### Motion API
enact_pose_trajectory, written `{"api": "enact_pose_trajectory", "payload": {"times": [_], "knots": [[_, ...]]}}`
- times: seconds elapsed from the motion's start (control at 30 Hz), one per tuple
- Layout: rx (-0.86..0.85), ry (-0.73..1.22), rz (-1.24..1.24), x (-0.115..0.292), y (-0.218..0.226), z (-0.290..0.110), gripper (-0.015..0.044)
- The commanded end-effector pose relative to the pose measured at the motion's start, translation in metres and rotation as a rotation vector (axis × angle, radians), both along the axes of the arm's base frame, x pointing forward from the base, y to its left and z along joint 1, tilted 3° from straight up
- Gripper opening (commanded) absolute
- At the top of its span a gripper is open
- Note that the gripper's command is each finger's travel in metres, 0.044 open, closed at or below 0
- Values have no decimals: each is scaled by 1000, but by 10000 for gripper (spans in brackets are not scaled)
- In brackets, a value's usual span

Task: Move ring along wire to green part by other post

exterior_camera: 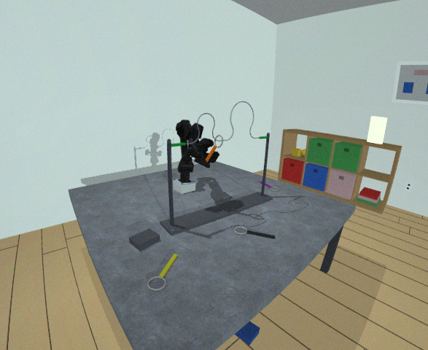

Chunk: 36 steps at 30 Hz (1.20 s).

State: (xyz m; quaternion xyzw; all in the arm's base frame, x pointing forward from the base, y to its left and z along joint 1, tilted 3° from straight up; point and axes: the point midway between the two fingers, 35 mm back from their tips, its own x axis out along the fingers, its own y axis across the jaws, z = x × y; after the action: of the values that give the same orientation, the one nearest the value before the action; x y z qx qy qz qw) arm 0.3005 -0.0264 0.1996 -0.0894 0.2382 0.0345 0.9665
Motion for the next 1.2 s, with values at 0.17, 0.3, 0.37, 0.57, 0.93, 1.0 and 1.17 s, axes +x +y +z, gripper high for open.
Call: {"api": "enact_pose_trajectory", "payload": {"times": [0.17,0.3,0.37,0.57,0.93,1.0,1.17], "knots": [[123,8,6,-3,22,0,-150],[156,12,8,-4,30,0,-150],[169,13,8,-4,33,0,-150],[196,16,10,-6,42,1,-150],[232,18,13,-7,57,2,-150],[241,19,13,-8,60,2,-150],[271,22,14,-9,68,2,-150]]}}
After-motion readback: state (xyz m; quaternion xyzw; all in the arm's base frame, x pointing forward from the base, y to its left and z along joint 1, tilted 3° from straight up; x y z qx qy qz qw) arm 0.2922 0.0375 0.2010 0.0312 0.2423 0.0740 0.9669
